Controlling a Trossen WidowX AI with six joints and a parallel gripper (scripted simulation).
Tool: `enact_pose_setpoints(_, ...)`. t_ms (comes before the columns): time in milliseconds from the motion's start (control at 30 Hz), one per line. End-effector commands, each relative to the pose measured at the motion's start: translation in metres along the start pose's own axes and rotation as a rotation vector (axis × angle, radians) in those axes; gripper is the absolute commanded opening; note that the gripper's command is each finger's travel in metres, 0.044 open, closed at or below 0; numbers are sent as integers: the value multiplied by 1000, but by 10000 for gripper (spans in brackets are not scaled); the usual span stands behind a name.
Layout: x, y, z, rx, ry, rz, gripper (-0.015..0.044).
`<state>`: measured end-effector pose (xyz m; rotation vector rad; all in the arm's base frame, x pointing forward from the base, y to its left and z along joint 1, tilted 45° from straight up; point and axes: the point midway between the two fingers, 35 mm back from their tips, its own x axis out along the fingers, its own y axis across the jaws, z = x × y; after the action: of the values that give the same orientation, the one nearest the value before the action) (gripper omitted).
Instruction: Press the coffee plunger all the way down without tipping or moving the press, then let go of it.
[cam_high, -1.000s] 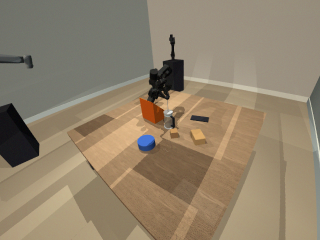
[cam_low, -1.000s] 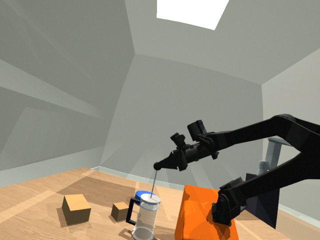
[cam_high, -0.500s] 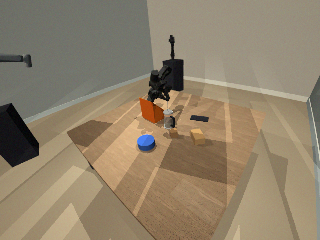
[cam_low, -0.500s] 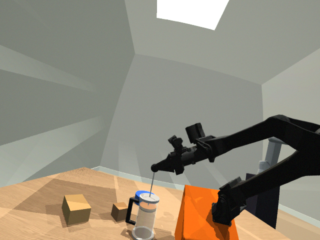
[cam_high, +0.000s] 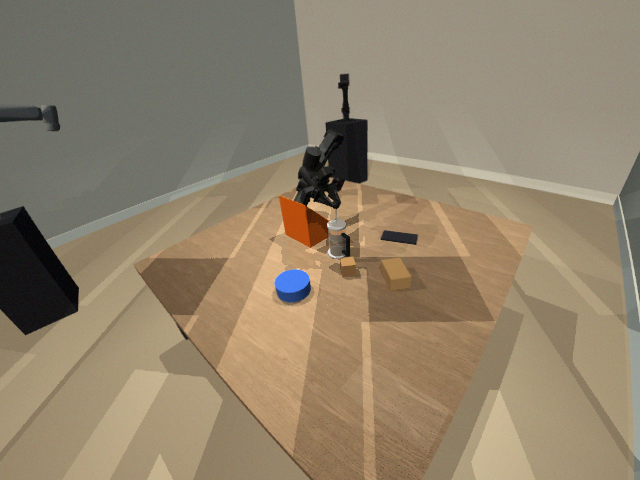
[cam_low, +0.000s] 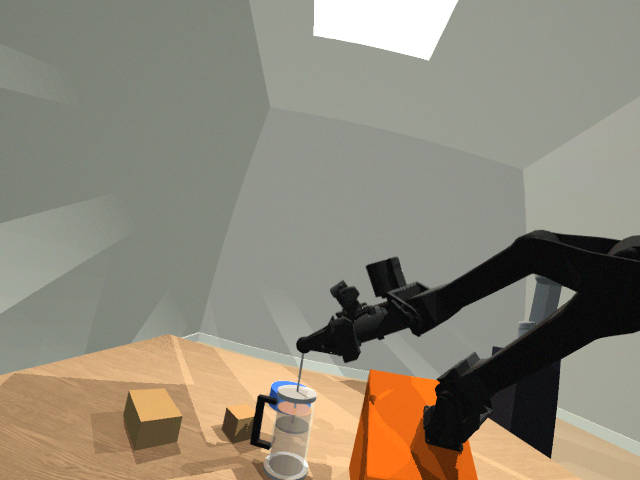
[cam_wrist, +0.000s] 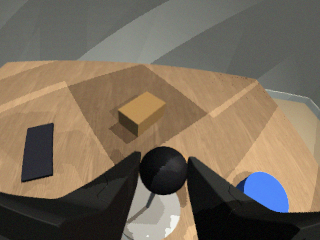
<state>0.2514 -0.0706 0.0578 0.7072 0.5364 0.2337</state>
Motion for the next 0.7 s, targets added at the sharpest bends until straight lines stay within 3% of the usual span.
enact_pose_setpoints(0, 7, -2, -20, 36, 35, -9, 122)
enact_pose_setpoints(667, 29, -1, -45, 40, 24, -4, 122)
